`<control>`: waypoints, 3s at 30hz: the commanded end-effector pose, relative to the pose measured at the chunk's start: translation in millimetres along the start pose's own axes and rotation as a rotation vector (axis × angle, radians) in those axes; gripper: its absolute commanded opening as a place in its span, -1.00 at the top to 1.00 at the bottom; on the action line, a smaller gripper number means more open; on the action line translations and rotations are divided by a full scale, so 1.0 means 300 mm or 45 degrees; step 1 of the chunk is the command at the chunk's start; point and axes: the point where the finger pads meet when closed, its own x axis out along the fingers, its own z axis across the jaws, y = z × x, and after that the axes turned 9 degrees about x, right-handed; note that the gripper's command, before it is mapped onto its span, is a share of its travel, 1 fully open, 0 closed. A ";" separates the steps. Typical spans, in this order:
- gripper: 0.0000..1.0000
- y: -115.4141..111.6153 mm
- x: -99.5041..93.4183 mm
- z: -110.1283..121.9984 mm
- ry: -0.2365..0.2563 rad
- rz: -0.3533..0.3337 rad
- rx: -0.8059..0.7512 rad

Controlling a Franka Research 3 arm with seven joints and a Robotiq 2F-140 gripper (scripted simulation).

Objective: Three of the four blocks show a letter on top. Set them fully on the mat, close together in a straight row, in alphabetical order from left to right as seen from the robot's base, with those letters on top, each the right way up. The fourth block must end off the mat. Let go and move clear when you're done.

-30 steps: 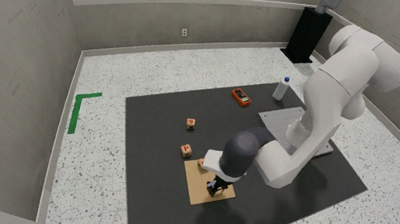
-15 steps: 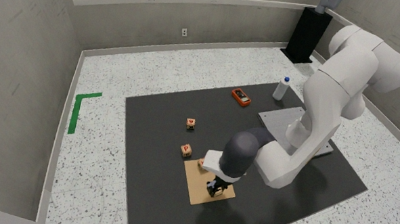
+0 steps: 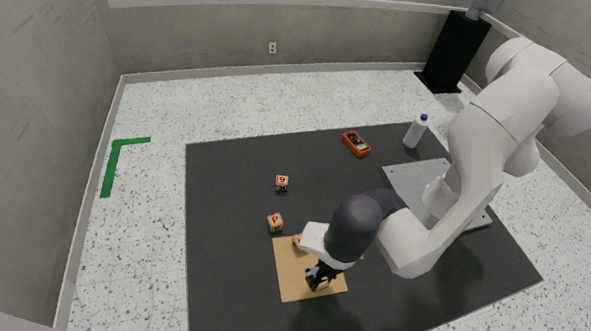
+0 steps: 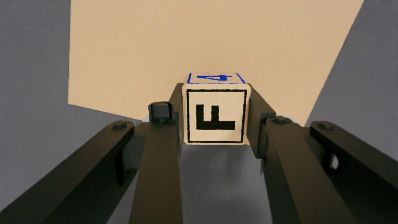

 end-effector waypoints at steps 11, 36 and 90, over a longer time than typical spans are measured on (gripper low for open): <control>0.37 -0.002 0.004 0.000 0.001 -0.002 -0.004; 0.20 -0.002 0.004 0.000 0.001 -0.002 -0.004; -1.00 -0.001 -0.296 0.000 0.001 -0.002 -0.004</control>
